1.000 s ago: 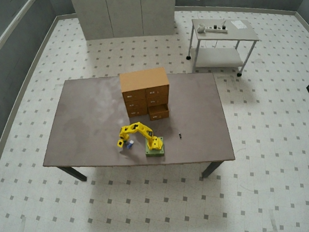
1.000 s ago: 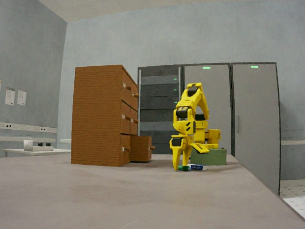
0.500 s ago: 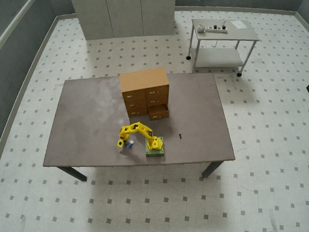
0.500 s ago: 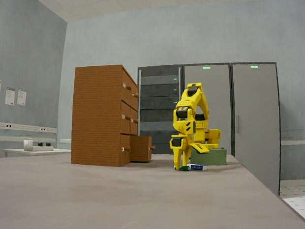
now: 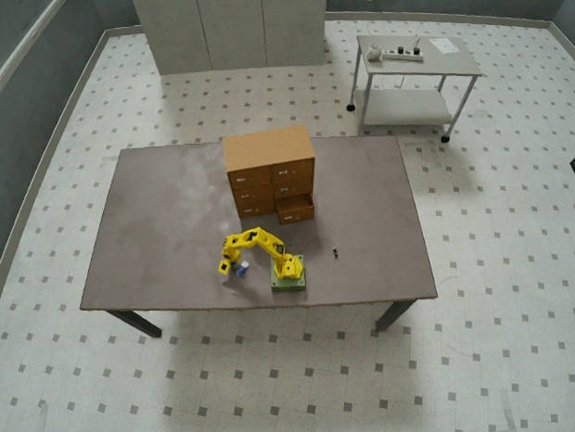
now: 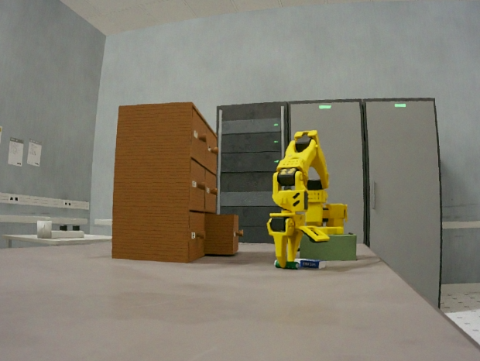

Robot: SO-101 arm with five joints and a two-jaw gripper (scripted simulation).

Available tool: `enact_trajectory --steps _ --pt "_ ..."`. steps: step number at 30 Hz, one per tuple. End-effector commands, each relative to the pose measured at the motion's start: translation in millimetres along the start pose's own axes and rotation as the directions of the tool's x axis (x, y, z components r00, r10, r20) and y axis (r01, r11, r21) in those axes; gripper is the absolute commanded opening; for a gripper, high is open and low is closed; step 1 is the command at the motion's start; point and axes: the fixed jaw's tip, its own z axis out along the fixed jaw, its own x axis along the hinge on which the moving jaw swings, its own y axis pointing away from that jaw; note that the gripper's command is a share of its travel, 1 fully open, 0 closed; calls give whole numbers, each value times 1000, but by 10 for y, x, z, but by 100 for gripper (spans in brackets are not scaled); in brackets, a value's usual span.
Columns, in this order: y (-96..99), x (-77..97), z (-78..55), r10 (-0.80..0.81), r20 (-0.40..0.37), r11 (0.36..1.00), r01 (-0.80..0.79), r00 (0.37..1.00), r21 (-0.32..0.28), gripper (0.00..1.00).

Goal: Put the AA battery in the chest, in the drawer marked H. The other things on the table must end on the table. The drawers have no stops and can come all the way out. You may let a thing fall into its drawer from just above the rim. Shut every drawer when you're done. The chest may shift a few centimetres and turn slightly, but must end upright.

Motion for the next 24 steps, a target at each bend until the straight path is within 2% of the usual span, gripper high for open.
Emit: enact_trajectory --steps 1,24 --pt "14 0 24 -9 -1 1000 9 1000 -6 8" --pt "14 0 24 -9 -1 1000 9 1000 -6 0"
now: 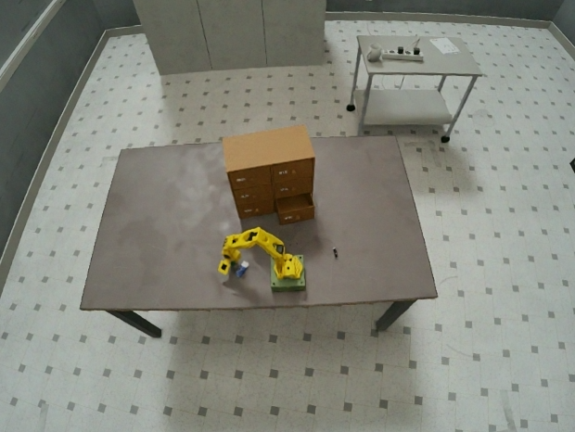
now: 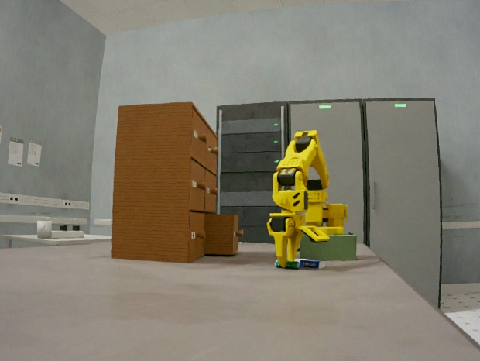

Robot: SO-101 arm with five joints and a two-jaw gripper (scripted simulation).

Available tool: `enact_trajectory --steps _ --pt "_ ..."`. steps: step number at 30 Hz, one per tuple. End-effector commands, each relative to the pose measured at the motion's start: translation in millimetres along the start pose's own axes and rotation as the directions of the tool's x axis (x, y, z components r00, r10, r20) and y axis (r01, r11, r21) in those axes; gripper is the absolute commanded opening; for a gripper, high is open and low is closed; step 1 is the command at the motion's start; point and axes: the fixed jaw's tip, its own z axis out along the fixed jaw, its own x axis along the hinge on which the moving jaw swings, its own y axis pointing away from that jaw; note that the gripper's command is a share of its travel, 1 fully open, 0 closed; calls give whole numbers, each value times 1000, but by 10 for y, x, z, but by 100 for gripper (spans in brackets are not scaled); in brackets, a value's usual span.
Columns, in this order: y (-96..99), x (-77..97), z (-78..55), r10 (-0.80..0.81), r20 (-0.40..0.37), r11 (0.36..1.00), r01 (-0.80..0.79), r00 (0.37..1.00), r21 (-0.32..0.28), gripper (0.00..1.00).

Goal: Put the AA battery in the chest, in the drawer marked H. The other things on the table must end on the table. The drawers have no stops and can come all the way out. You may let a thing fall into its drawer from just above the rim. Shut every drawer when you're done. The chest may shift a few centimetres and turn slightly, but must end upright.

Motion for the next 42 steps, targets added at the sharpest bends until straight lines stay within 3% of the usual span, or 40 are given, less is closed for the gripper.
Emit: enact_trajectory --steps 1,14,29,42 --pt "14 0 24 -9 -1 1000 9 1000 -6 0" --pt "14 0 24 -9 -1 1000 9 1000 -6 0" --pt "-5 -5 -319 -9 -1 1000 9 1000 -6 0" --pt "11 1 -526 -9 -1 1000 9 1000 -6 0"
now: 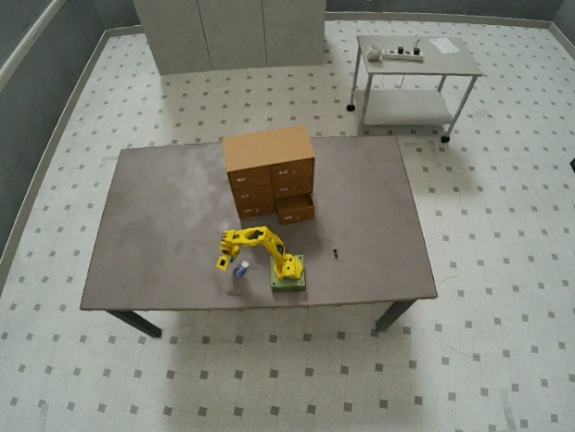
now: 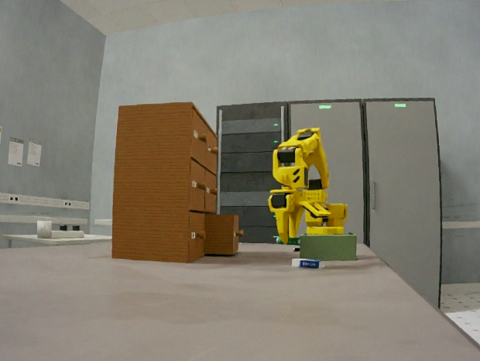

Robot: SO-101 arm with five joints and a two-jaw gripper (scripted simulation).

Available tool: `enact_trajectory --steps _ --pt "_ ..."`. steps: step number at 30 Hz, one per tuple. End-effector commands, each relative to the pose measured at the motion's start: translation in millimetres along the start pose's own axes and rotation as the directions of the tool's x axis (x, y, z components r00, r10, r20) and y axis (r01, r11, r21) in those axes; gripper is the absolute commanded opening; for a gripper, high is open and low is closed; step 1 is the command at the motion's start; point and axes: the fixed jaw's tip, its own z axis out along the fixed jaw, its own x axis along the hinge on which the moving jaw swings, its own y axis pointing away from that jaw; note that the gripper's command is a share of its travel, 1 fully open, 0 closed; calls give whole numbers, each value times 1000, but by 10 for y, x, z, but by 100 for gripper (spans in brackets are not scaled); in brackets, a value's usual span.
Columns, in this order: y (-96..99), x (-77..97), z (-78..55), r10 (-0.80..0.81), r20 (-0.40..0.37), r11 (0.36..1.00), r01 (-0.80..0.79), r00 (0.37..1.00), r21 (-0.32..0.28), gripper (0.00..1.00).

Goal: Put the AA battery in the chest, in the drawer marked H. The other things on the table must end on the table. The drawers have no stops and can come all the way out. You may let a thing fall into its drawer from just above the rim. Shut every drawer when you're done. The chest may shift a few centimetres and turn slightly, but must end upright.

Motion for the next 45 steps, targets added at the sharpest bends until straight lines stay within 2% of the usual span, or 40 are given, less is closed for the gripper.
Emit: enact_trajectory --steps 1,6,21,23,38,40,45 --pt "-37 -16 -85 -9 10 1000 9 1000 27 0" --pt "-37 -16 -85 -9 10 1000 9 1000 27 0" --pt "24 182 -101 -303 3 953 303 953 29 0" --pt "24 182 -101 -303 3 953 303 953 29 0" --pt "98 366 -107 -570 -5 821 570 822 29 0" --pt "98 366 -107 -570 -5 821 570 822 29 0" --pt "126 424 -107 -649 -8 761 649 761 28 0"
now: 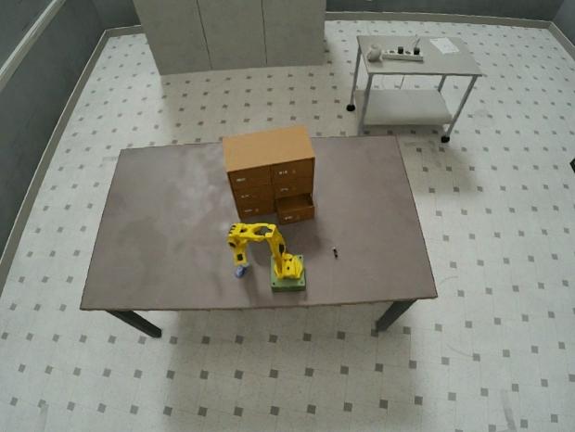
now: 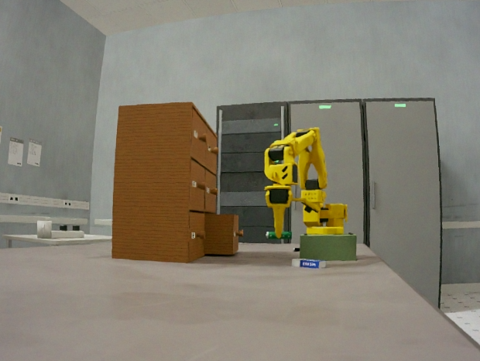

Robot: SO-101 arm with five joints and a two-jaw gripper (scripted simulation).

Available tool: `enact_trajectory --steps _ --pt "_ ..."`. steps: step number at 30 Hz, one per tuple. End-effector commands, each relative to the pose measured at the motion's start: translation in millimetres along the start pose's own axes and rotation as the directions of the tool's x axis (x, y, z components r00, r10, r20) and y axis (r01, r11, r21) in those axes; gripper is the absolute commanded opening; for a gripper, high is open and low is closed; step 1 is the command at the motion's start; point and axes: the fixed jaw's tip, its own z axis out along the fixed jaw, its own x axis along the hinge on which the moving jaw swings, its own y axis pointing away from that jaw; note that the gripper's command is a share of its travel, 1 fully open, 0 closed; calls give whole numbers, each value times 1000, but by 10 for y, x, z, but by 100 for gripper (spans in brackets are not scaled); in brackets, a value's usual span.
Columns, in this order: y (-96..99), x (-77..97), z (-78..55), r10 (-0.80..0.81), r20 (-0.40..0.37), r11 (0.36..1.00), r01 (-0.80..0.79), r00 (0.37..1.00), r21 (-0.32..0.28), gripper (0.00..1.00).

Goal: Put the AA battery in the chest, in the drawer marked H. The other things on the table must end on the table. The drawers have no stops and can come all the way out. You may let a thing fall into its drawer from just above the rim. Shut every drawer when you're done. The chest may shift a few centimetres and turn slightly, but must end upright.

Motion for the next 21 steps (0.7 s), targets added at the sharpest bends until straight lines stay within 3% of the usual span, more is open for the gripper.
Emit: enact_trajectory --steps 1,12,21 --pt "36 32 -22 -73 -9 997 74 997 18 0" --pt "138 77 -20 -250 -12 968 250 968 17 0" --pt "239 113 -14 -419 -15 908 419 908 15 0"
